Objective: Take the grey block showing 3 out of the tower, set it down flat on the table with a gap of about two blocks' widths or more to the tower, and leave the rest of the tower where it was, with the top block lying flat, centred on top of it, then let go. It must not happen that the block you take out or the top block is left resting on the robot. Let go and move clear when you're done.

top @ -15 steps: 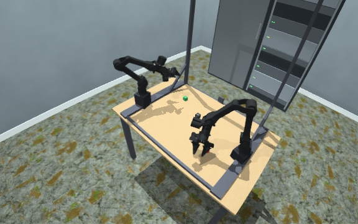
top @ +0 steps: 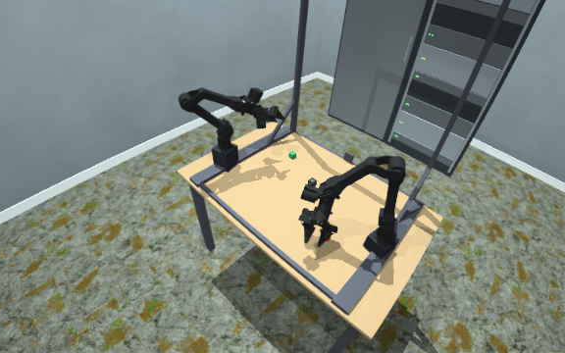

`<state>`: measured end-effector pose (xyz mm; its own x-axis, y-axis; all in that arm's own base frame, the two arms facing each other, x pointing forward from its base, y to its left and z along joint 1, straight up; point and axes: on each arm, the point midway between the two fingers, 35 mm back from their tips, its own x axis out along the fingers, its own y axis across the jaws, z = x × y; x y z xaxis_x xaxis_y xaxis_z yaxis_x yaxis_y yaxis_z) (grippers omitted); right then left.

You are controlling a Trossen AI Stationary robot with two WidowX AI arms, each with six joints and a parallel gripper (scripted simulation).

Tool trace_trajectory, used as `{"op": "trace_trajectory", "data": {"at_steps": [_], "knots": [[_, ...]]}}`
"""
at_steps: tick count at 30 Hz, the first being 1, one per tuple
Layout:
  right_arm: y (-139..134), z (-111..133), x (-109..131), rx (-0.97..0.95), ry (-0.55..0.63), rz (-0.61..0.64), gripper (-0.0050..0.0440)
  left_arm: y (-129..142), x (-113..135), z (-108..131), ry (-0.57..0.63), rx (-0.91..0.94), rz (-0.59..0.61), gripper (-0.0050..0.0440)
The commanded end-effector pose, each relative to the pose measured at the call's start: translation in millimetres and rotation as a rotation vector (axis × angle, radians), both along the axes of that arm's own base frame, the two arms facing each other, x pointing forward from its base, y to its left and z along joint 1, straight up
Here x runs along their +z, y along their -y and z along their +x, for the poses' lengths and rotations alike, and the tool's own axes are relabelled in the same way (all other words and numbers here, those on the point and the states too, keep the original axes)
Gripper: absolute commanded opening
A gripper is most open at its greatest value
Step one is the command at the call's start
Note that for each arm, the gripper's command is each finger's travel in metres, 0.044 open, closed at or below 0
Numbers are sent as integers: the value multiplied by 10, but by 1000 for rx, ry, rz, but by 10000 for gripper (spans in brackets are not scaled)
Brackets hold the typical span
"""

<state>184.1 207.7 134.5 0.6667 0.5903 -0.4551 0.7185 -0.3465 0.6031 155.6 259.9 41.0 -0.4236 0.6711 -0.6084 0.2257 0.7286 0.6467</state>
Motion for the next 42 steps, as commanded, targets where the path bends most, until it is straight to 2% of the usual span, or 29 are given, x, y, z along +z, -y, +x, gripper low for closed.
{"op": "trace_trajectory", "data": {"at_steps": [1, 3, 5, 9, 17, 19, 20, 23, 34, 36, 37, 38, 42], "knots": [[-16, 12, 71, 0, 11, 15, 400, -23, 62, 31, 21, 0, 15, 400], [-14, 31, 77, -3, 17, 5, 400, -7, 78, 58, 45, -2, 22, 400], [12, 97, 93, -11, 45, -40, 400, 49, 91, 181, 134, -12, 43, 400], [146, 352, 315, 26, 240, -185, 400, 260, -240, 466, 307, -51, 43, 400], [364, 627, 566, 57, 467, -410, 400, 514, -469, 831, 563, -101, 47, 400], [364, 627, 566, 57, 467, -410, 400, 514, -469, 831, 563, -101, 47, 400], [396, 660, 599, 59, 494, -441, 400, 525, -456, 941, 635, -112, 62, 400], [537, 792, 738, 67, 603, -574, 400, 720, -570, 1045, 732, -135, 27, 400], [951, 1072, 1096, 76, 841, -962, 400, 1219, -643, 1385, 1069, -206, -70, 400], [951, 1072, 1096, 76, 841, -962, 400, 1219, -643, 1385, 1069, -206, -70, 400], [992, 1092, 1129, 77, 859, -1000, 400, 1257, -581, 1468, 1140, -219, -71, 400], [1082, 1135, 1200, 78, 896, -1085, 400, 1377, -631, 1452, 1161, -226, -112, 400], [1254, 1202, 1331, 82, 955, -1249, 400, 1583, -593, 1518, 1275, -251, -173, 400]]}}
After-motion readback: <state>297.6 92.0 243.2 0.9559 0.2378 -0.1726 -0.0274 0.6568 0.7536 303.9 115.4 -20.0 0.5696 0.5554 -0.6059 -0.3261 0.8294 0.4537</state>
